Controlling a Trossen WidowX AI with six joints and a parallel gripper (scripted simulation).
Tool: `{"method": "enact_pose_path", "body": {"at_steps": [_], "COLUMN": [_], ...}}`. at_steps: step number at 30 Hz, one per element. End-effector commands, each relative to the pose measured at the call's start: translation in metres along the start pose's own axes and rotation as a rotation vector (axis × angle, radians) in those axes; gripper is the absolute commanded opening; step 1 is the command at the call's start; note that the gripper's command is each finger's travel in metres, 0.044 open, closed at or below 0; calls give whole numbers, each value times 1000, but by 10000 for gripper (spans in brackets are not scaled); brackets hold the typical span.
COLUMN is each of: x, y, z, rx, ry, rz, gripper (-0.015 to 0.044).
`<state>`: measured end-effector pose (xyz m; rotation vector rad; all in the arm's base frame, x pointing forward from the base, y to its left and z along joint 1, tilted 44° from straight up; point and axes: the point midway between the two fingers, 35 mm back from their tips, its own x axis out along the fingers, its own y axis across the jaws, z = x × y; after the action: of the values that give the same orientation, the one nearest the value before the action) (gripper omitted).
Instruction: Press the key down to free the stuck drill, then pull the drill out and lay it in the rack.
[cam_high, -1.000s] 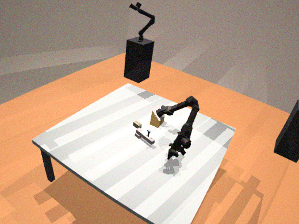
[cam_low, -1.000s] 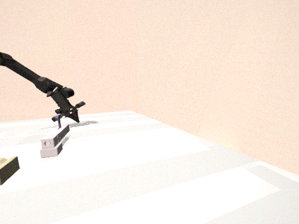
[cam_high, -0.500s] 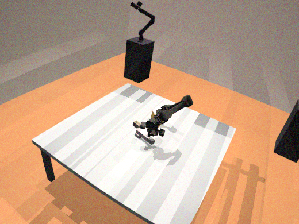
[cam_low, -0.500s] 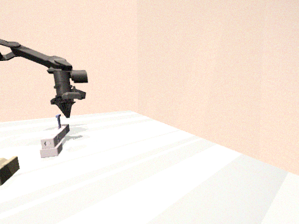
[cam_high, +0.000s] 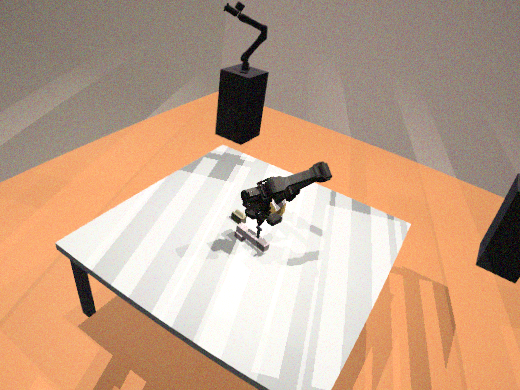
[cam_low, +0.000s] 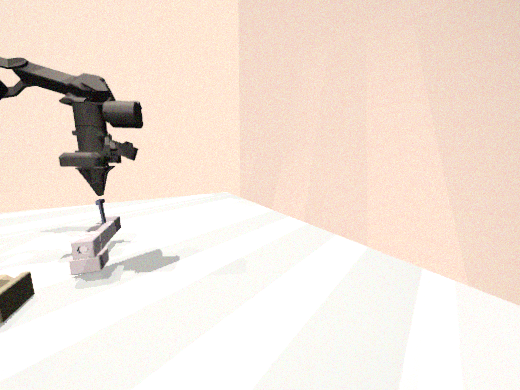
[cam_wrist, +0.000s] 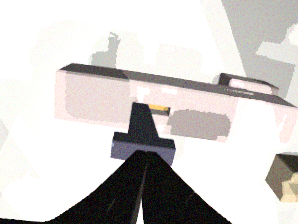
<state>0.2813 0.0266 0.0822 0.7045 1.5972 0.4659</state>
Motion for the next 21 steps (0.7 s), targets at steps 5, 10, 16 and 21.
{"method": "enact_pose_path", "body": {"at_steps": [5,10,16,21], "x": [4,11,14,15], "y": [0,0,-1,-1], "z": [-1,-4,-4,-3], "rx": [12,18,19,20], "ry": [-1,-2,-2,-2], "rz": [7,10,11,11], "gripper": [0,0,0,0]}}
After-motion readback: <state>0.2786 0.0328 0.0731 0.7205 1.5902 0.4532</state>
